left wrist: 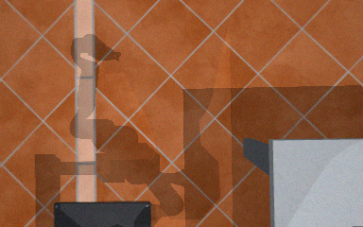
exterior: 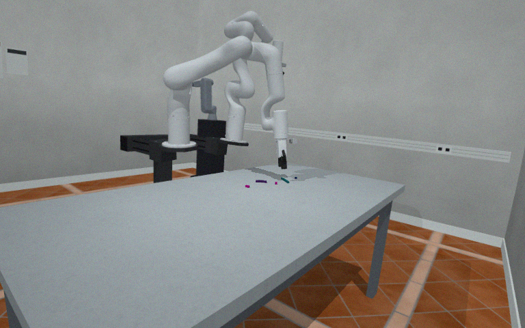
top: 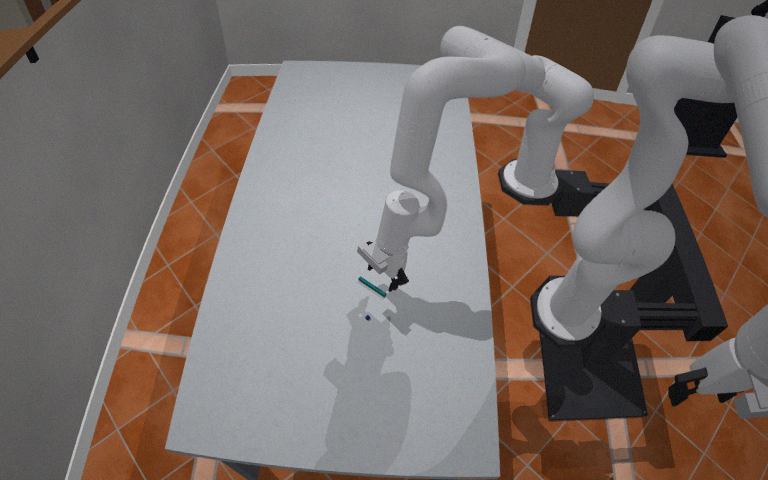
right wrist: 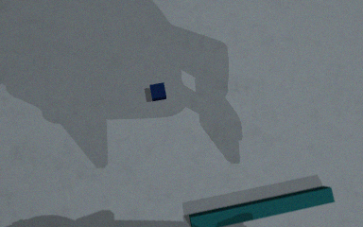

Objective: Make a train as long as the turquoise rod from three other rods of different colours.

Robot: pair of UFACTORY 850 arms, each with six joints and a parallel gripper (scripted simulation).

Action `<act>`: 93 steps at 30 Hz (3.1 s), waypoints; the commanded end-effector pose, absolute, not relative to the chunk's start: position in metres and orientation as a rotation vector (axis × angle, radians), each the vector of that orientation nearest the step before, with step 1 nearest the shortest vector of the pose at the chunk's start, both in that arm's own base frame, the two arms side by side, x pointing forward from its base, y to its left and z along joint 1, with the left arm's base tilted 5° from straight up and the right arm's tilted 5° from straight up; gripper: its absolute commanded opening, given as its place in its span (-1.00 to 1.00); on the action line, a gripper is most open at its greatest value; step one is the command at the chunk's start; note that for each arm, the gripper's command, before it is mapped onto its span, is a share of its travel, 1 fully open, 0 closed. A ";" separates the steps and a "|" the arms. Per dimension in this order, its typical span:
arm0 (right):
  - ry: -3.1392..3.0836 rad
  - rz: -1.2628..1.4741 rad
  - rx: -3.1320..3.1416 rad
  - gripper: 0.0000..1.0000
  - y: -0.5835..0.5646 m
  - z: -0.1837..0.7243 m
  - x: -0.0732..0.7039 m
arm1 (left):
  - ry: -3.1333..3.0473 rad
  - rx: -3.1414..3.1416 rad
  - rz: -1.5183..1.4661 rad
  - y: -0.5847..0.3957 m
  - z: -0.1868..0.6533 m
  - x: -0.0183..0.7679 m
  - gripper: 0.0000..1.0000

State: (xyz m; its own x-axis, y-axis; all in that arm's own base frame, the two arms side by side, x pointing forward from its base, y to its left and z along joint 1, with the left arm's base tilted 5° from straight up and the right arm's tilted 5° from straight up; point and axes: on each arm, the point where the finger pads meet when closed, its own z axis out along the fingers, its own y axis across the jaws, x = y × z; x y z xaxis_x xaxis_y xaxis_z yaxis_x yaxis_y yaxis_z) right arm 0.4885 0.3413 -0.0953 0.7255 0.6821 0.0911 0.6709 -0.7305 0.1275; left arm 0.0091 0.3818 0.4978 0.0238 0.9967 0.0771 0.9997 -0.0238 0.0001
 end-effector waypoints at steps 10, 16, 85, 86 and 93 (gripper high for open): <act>1.127 -0.005 2.845 1.00 0.343 -0.094 0.490 | -2.155 -2.207 -0.088 0.382 0.499 0.009 1.00; 1.127 -0.005 2.845 1.00 0.343 -0.094 0.490 | -2.155 -2.207 -0.088 0.382 0.499 0.009 1.00; 1.114 -0.004 2.850 1.00 0.343 -0.094 0.490 | -2.155 -2.207 -0.088 0.382 0.499 0.009 1.00; 1.101 -0.003 2.855 1.00 0.343 -0.094 0.490 | -2.155 -2.207 -0.088 0.382 0.499 0.009 1.00; 0.839 0.009 2.942 1.00 0.346 -0.088 0.490 | -2.155 -2.207 -0.088 0.382 0.499 0.009 1.00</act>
